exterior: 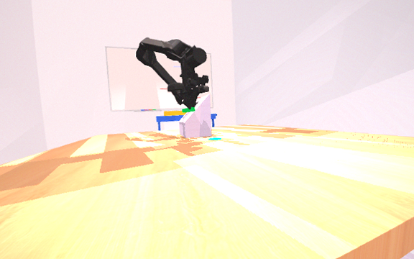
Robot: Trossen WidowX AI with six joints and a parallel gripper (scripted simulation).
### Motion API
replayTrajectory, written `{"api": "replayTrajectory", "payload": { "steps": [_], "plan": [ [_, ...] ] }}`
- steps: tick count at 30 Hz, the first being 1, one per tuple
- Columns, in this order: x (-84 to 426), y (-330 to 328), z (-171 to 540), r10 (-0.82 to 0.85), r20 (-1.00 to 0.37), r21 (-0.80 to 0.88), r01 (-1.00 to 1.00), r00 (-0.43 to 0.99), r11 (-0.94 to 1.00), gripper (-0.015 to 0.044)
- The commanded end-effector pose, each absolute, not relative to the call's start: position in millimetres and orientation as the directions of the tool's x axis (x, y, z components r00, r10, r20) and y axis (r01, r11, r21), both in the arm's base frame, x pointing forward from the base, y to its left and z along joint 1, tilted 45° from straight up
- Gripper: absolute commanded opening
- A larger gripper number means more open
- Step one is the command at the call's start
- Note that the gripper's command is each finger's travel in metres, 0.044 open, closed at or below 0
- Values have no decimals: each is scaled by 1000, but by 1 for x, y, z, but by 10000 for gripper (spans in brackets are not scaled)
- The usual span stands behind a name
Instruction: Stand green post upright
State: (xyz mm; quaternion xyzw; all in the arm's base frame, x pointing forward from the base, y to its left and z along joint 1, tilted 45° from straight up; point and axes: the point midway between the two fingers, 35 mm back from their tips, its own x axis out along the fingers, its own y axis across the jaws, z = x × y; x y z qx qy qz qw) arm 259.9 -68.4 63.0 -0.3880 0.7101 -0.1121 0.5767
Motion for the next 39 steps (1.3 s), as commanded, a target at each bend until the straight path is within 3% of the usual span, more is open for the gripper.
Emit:
{"api": "replayTrajectory", "payload": {
  "steps": [1,21,32,39],
  "plan": [
    [261,-57,52,-678,-734,-552,-544,-41,632,23],
    [258,-10,14,-689,-723,-247,-914,-47,322,23],
    [251,13,-7,-704,-708,-38,-994,-49,107,23],
    [251,15,-8,-705,-707,-25,-995,-48,94,23]
  ]
}}
